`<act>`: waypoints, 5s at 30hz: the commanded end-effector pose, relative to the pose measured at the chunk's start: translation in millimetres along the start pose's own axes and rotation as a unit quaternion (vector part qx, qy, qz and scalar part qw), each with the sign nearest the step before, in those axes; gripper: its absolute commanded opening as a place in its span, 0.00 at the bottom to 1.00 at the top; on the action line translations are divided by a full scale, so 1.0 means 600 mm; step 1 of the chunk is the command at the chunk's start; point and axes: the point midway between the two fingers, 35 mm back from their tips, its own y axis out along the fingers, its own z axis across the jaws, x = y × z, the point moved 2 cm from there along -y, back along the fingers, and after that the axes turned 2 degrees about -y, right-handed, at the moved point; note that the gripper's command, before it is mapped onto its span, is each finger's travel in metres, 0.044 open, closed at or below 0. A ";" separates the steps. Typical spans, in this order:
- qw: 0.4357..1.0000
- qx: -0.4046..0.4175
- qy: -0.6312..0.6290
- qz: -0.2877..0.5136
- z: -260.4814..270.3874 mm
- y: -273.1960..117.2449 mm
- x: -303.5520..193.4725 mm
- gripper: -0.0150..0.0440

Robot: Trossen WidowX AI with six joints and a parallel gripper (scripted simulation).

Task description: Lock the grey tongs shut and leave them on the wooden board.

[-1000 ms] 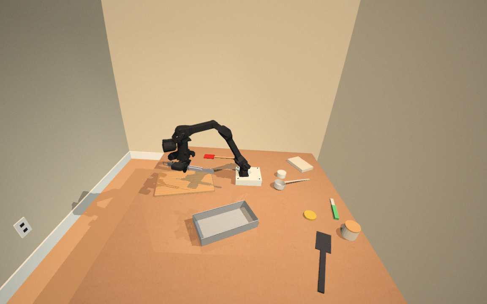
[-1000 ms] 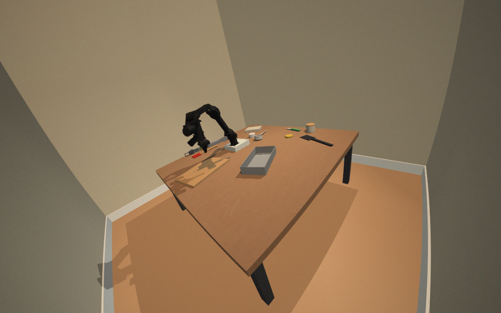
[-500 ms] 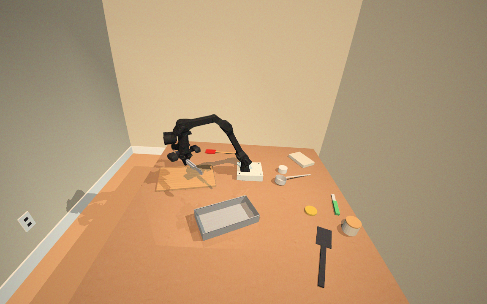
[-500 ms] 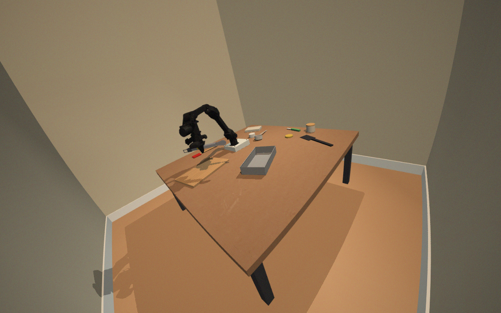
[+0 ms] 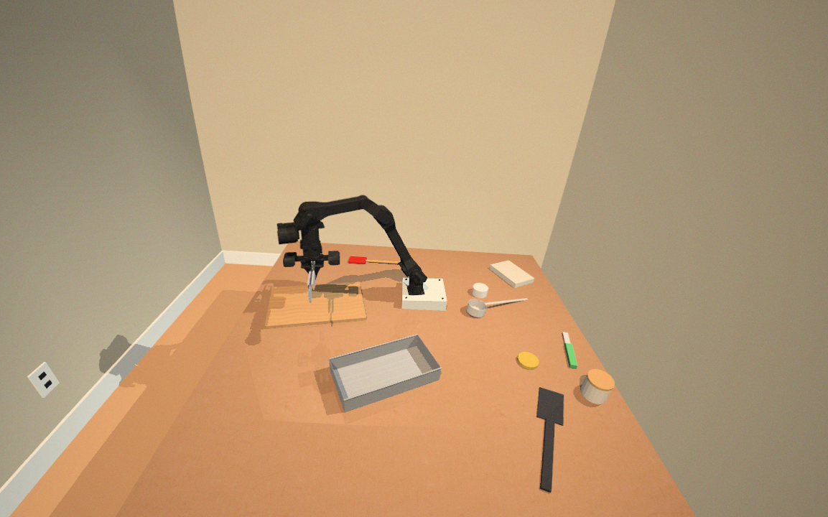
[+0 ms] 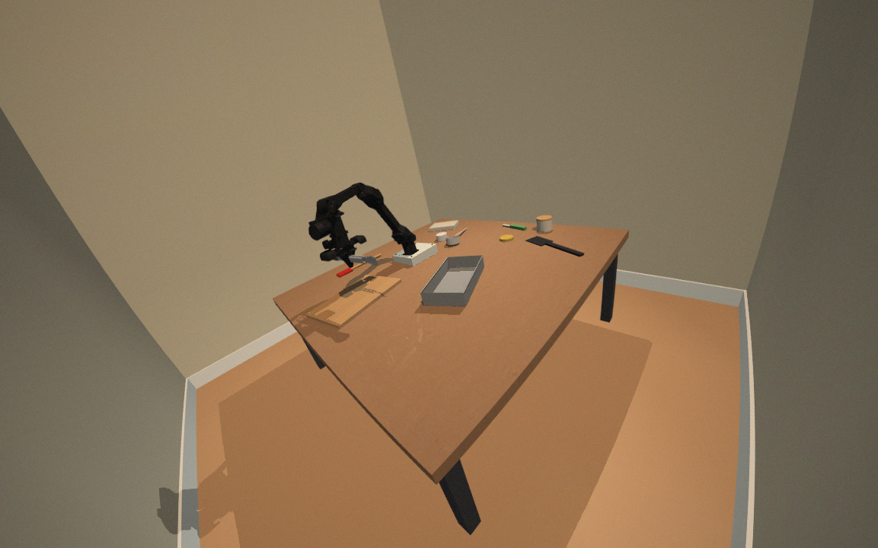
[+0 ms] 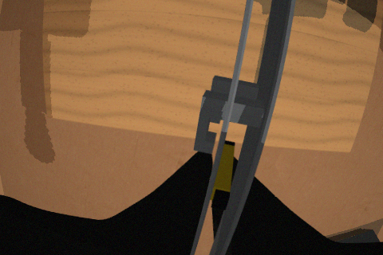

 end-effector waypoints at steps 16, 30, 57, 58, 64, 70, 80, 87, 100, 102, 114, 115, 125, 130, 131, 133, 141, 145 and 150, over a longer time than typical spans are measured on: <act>0.937 0.004 0.349 -0.001 0.002 -0.003 0.052 0.00; 0.809 0.005 0.587 -0.002 0.001 -0.003 0.091 0.00; 0.786 0.068 0.607 0.096 0.020 0.017 0.099 0.00; 0.785 0.073 0.607 0.101 0.021 0.018 0.100 0.00; 0.777 0.099 0.607 0.136 0.024 0.024 0.103 0.00; 0.768 0.125 0.604 0.173 0.026 0.028 0.106 0.00; 0.753 0.169 0.593 0.231 0.023 0.033 0.110 0.00; 0.741 0.201 0.582 0.269 0.017 0.034 0.113 0.00; 0.717 0.260 0.552 0.335 -0.005 0.035 0.117 0.00; 0.714 0.270 0.547 0.345 -0.010 0.034 0.117 0.00; 0.690 0.325 0.510 0.397 -0.044 0.032 0.117 0.00; 0.688 0.329 0.506 0.401 -0.047 0.031 0.117 0.00; 0.671 0.368 0.475 0.434 -0.080 0.029 0.115 0.00; 0.671 0.368 0.475 0.434 -0.080 0.029 0.115 0.00; 0.671 0.368 0.475 0.434 -0.080 0.029 0.115 0.00; 0.671 0.368 0.475 0.434 -0.080 0.029 0.115 0.00; 0.671 0.368 0.475 0.434 -0.080 0.029 0.115 0.00; 0.671 0.368 0.475 0.434 -0.080 0.029 0.115 0.00; 0.671 0.368 0.475 0.434 -0.080 0.029 0.115 0.00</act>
